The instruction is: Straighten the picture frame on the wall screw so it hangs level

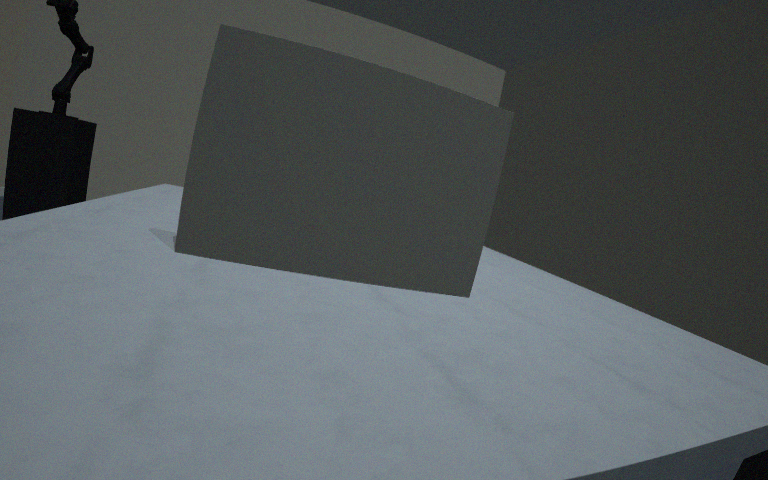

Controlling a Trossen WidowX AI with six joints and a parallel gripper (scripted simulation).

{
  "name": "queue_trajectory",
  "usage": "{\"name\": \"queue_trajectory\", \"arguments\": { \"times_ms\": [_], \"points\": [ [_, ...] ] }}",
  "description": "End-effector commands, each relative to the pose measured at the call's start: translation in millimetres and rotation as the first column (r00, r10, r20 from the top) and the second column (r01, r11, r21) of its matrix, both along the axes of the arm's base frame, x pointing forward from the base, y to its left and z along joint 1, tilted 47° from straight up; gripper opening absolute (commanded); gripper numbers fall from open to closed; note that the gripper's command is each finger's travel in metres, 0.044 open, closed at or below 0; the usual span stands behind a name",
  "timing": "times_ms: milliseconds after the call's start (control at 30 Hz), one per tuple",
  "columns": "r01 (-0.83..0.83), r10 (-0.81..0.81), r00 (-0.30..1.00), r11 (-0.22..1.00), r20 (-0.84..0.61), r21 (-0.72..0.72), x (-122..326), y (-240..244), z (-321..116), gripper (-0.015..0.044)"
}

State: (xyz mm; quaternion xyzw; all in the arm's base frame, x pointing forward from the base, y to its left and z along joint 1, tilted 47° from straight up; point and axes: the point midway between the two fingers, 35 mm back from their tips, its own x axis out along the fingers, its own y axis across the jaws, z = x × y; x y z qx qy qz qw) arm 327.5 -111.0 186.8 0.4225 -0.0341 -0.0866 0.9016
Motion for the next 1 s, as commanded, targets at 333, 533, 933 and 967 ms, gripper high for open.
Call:
{"name": "queue_trajectory", "arguments": {
  "times_ms": [333, 533, 933, 967],
  "points": [
    [0.003, -0.003, 1.0, 1.0, 0.004, 0.002, 22.2, -5.2, 1.7, 0.026],
    [0.003, -0.003, 1.0, 1.0, 0.004, 0.002, 31.8, -6.8, 1.1, 0.026],
    [0.003, -0.003, 1.0, 1.0, 0.004, 0.002, 35.9, -7.5, 0.7, 0.026],
    [0.003, -0.003, 1.0, 1.0, 0.004, 0.002, 35.9, -7.5, 0.7, 0.026]
  ]
}}
